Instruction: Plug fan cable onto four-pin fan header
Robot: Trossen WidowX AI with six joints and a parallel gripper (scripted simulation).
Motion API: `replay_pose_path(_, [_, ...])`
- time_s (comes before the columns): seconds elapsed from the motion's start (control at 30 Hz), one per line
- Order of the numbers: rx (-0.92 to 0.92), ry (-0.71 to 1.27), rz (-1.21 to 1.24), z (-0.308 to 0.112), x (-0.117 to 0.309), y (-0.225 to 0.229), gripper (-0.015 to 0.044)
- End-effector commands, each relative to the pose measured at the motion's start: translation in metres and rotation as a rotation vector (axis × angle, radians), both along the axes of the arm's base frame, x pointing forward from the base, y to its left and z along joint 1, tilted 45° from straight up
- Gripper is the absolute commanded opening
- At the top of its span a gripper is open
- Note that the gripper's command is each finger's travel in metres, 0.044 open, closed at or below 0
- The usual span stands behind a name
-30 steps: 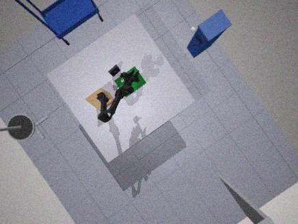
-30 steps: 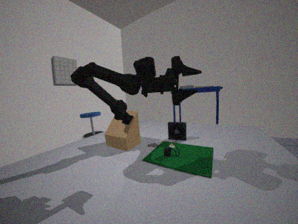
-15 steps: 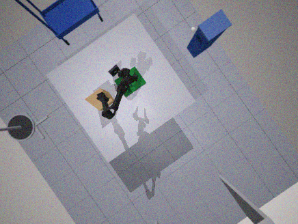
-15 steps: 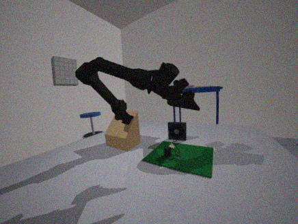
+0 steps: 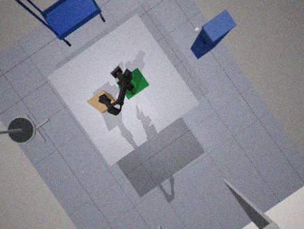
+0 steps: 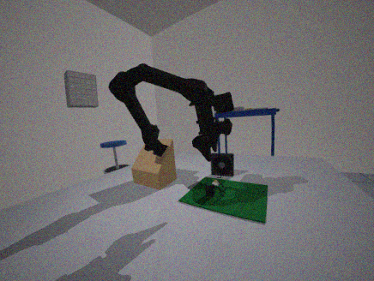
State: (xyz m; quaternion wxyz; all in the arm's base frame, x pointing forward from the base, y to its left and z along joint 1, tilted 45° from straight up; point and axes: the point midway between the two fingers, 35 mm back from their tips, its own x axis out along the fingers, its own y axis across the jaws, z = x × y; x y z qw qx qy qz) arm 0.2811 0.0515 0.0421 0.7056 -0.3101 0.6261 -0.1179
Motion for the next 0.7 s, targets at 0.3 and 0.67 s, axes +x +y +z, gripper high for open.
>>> replay_pose_path(0.3, [-0.140, -0.057, -0.149, -0.006, -0.002, -0.028, 0.0440])
replay_pose_path(0.67, [-0.148, -0.061, -0.152, -0.056, 0.004, -0.082, 0.0440])
